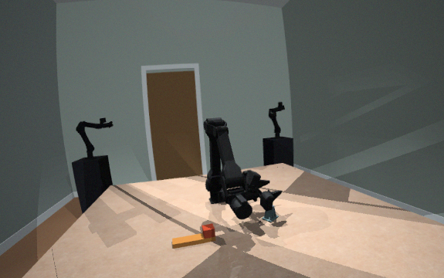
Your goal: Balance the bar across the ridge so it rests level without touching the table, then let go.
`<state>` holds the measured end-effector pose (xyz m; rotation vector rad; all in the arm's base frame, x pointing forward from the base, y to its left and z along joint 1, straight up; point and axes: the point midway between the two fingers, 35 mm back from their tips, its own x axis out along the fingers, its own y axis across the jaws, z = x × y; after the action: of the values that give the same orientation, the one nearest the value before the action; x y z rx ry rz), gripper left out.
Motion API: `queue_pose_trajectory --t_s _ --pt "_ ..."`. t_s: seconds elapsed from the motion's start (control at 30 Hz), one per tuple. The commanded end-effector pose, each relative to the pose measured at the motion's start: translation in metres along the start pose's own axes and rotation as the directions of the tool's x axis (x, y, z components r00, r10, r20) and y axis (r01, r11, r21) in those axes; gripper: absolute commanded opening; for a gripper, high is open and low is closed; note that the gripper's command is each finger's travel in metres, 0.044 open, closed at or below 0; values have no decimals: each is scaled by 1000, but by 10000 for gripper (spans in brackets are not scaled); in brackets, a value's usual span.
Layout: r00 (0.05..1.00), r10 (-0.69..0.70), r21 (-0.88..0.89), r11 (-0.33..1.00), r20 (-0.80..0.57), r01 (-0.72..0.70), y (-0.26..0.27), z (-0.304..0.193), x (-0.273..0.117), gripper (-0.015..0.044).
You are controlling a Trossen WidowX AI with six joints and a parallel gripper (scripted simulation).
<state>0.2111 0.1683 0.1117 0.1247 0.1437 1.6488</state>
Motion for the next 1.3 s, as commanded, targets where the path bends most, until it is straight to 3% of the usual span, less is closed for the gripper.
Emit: queue_pose_trajectory --t_s 0.0,0.1,0.63,1.27 --pt "1000 -1 5 1000 -3 1 0 0 0 374" --pt "999 -17 69 997 -41 20 -7 -1 -4 315" --pt "944 -133 467 843 -304 269 -47 -8 -39 315" --pt "773 -249 694 341 -584 634 -80 -9 -103 315"
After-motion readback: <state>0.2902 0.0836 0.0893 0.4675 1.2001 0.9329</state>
